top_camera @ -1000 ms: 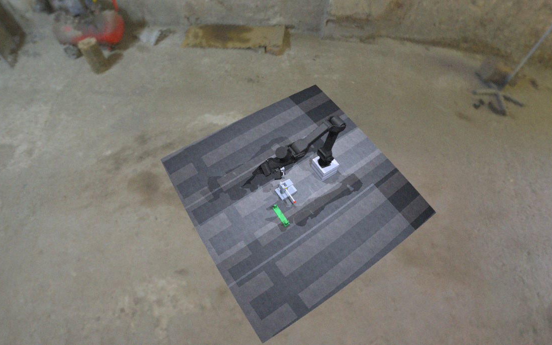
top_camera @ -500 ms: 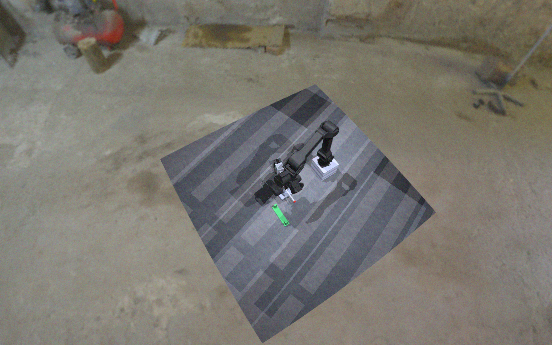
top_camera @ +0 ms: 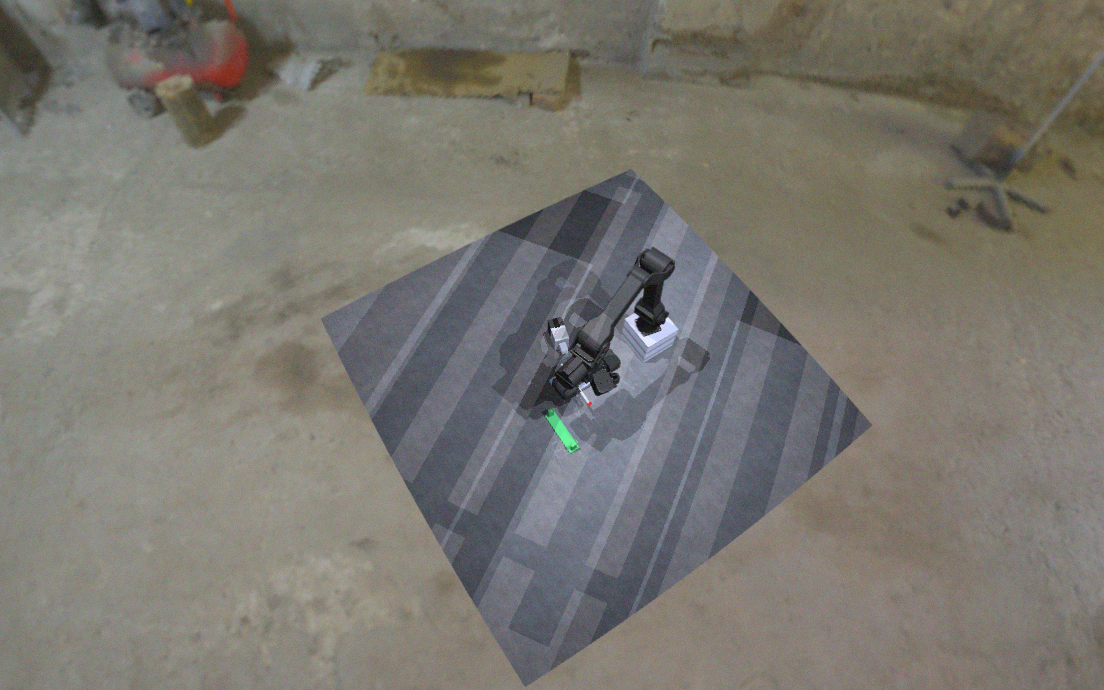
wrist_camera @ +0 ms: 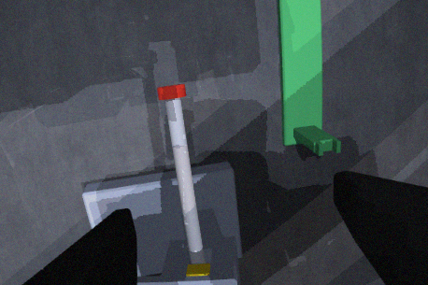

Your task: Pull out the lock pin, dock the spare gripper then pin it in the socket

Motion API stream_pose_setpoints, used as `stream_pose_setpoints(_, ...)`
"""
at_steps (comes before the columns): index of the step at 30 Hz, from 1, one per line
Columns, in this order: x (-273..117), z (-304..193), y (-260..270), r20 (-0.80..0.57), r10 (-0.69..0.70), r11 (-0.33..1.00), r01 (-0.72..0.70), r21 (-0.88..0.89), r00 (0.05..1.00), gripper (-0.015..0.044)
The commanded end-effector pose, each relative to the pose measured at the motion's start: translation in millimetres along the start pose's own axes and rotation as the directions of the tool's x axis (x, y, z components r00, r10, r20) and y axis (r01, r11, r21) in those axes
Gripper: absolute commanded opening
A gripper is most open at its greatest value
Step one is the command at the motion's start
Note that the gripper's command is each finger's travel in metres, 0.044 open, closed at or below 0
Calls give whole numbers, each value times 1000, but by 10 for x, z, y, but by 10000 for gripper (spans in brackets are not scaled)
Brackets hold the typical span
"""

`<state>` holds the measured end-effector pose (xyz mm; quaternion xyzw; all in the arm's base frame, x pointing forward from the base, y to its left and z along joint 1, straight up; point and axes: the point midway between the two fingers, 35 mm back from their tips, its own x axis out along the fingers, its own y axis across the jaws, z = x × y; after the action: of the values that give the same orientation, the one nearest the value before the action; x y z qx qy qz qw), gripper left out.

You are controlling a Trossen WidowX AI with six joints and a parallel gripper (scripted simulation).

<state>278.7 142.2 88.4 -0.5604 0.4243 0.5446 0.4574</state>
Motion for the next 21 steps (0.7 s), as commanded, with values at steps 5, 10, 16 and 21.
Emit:
stream_pose_setpoints(5,485,-11,135,-2,33,999,-33,7,999,300)
stream_pose_setpoints(10,550,-9,130,-2,33,999,-33,7,999,300)
stream_pose_setpoints(16,649,-6,124,-2,33,999,-33,7,999,300)
stream_pose_setpoints(21,732,-5,122,-2,33,999,-33,7,999,300)
